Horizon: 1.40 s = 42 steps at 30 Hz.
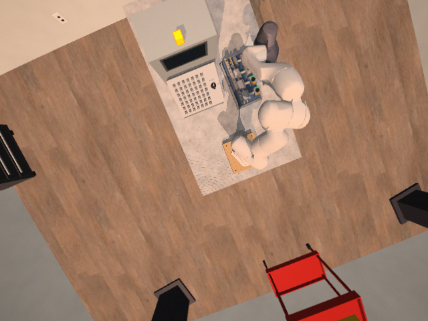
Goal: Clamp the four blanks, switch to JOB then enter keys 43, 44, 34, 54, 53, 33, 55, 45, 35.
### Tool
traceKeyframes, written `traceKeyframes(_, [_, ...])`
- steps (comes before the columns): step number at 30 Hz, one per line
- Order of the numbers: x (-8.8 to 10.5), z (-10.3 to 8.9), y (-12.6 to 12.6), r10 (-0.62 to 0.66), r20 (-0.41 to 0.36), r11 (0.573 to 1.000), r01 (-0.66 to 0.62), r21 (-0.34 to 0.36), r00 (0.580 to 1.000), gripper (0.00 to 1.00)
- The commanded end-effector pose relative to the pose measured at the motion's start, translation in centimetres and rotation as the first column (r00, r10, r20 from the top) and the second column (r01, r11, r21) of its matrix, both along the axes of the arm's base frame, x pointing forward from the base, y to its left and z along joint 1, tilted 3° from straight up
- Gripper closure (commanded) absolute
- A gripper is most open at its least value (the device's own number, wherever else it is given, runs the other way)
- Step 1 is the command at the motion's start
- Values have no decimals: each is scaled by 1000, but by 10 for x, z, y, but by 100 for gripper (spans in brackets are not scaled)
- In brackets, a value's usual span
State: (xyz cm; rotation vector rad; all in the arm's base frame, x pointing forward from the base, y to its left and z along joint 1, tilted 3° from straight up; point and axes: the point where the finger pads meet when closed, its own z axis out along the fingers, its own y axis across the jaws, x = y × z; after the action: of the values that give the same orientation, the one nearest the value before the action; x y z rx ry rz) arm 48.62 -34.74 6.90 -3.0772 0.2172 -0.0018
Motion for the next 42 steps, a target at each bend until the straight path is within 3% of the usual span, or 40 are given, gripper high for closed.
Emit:
traceKeyframes(1, [-1,0,0,-3,-1,1000,3,3,1000,100])
traceKeyframes(42, [-1,-11,1,-3,-1,1000,3,3,1000,100])
